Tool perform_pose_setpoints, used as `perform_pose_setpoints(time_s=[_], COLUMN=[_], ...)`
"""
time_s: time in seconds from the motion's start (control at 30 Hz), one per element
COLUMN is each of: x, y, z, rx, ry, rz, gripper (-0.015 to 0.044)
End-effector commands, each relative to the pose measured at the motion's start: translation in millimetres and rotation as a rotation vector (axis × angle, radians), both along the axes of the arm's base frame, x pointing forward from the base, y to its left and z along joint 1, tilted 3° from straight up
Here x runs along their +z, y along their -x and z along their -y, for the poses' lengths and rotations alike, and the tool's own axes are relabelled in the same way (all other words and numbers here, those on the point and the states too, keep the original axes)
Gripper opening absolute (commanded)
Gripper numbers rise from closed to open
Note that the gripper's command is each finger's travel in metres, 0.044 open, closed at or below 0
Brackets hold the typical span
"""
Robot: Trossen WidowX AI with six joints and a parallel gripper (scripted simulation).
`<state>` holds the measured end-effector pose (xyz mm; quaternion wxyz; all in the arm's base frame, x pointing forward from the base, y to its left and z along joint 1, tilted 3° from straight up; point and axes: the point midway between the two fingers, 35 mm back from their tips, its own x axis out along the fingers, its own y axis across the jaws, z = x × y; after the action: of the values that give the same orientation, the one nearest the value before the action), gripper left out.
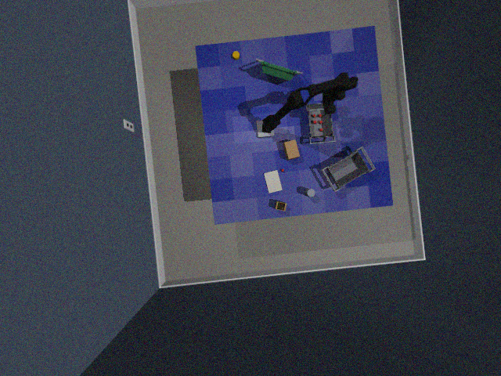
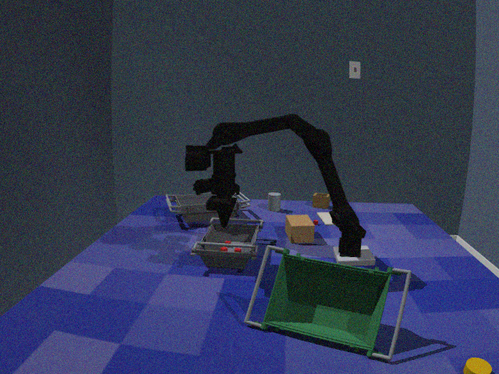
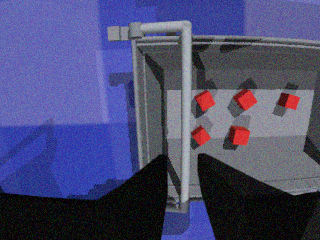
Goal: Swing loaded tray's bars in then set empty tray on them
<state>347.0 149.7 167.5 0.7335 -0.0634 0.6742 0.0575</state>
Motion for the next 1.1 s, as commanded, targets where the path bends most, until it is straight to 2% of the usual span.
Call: perform_pose_setpoints(time_s=[0.0, 0.03, 0.07, 0.13, 0.5, 1.07], x=[44.0, 49.7, 18.8, 16.5, -0.9, -14.0], y=[5.7, 7.2, 0.6, -4.5, -36.1, -41.9], z=[0.9, 1.4, 1.1, 11.4, 109.5, 192.5], rx=[0.002, 0.003, -0.018, -0.174, -1.511, -2.577], ry=[-0.009, -0.009, -0.007, -0.023, -0.141, -0.225], rz=[0.021, 0.023, 0.010, 0.009, 0.007, 0.021], gripper=[0.0083, 0.0083, 0.0083, 0.0083, 0.0083, 0.0083])
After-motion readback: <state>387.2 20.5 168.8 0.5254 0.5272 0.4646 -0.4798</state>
